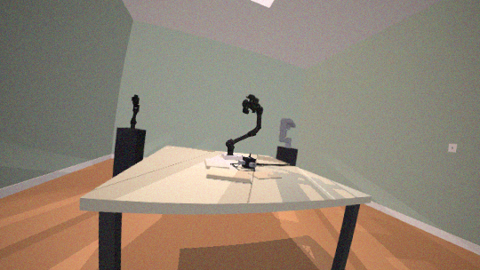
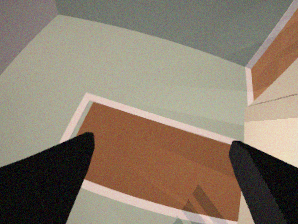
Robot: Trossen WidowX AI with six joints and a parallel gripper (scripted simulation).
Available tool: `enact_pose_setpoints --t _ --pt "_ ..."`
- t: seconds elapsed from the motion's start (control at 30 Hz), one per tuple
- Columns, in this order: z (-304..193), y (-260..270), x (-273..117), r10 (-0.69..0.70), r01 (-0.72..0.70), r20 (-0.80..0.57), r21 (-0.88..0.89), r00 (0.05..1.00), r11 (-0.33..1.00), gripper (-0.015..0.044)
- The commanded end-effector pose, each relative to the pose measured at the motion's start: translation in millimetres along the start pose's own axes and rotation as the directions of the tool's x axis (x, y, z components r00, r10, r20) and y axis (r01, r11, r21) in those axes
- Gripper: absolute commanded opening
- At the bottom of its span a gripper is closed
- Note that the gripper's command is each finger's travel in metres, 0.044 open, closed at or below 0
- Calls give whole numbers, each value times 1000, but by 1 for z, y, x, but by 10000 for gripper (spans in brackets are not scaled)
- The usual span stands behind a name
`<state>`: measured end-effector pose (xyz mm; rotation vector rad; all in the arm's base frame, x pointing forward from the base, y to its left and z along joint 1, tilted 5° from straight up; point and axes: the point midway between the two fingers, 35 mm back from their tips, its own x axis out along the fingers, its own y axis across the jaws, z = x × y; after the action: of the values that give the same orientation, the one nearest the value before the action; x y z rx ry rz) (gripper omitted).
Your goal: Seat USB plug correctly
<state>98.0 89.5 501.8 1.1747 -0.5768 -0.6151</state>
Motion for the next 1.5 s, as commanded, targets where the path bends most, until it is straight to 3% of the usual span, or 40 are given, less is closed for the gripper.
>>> enact_pose_setpoints --t 0.0,0.2,0.37,0.63,0.8,1.1,1.3,1.47 --pt "2 0 1 -3 3 -6 7 1000 1000 426" --pt "58 -21 51 -126 165 -207 186 970 969 440" --pt "70 -50 106 -243 349 -385 236 890 907 440" --pt "29 -100 177 -410 599 -616 128 673 790 440" --pt "-26 -137 206 -519 672 -697 -71 495 737 440" --pt "-138 -207 204 -724 748 -670 -394 164 535 440" --pt "-205 -255 169 -840 692 -542 -608 -4 390 440" --pt "-248 -296 126 -918 596 -387 -758 -84 265 440"
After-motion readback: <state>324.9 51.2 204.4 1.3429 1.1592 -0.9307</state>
